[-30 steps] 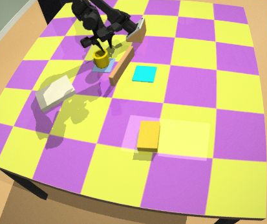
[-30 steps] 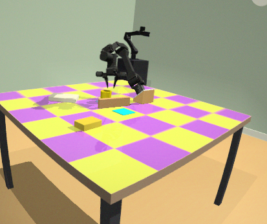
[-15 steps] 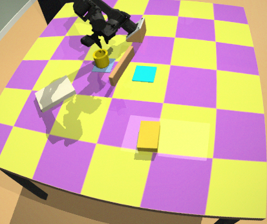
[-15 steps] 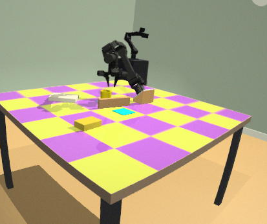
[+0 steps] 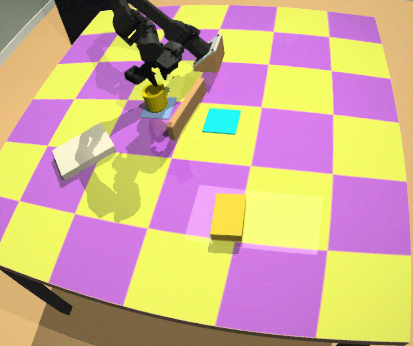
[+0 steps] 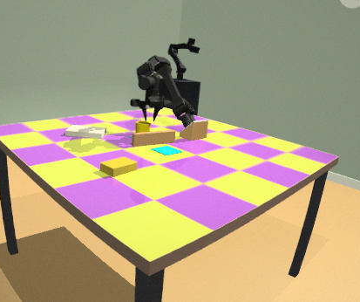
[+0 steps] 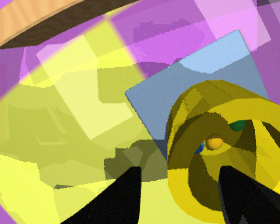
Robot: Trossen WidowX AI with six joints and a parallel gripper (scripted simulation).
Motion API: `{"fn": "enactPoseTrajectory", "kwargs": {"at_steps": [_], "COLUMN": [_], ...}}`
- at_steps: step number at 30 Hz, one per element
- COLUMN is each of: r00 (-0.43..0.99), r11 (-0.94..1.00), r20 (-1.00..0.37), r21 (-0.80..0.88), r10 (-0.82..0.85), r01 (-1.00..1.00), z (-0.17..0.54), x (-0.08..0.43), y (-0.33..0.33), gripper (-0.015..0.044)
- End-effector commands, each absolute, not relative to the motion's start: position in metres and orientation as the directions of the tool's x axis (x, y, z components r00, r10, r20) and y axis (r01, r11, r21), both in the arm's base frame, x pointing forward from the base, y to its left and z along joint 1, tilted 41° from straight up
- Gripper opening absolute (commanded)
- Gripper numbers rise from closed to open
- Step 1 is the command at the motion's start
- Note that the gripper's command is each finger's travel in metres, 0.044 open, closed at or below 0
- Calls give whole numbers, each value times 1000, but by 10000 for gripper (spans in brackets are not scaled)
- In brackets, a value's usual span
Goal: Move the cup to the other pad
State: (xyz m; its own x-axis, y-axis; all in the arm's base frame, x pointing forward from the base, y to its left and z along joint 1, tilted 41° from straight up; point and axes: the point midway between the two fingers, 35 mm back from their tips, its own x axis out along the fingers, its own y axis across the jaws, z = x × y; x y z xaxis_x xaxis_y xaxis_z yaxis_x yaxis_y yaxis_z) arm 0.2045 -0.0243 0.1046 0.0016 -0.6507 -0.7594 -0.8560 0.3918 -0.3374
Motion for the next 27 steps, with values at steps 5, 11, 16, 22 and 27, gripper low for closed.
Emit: {"fn": "enactPoseTrajectory", "kwargs": {"at_steps": [5, 11, 16, 22, 27], "r00": [3, 3, 3, 2, 2], "r11": [387, 386, 386, 386, 386], "r20": [-755, -755, -754, -752, -752], "r21": [-338, -339, -339, -340, -340], "r10": [-655, -656, -657, -659, -659], "r01": [-858, -858, -858, -858, -858], "z": [94, 87, 82, 75, 74], "x": [205, 204, 204, 203, 203], "y": [-34, -41, -47, -53, -54], "gripper": [166, 166, 166, 166, 166]}}
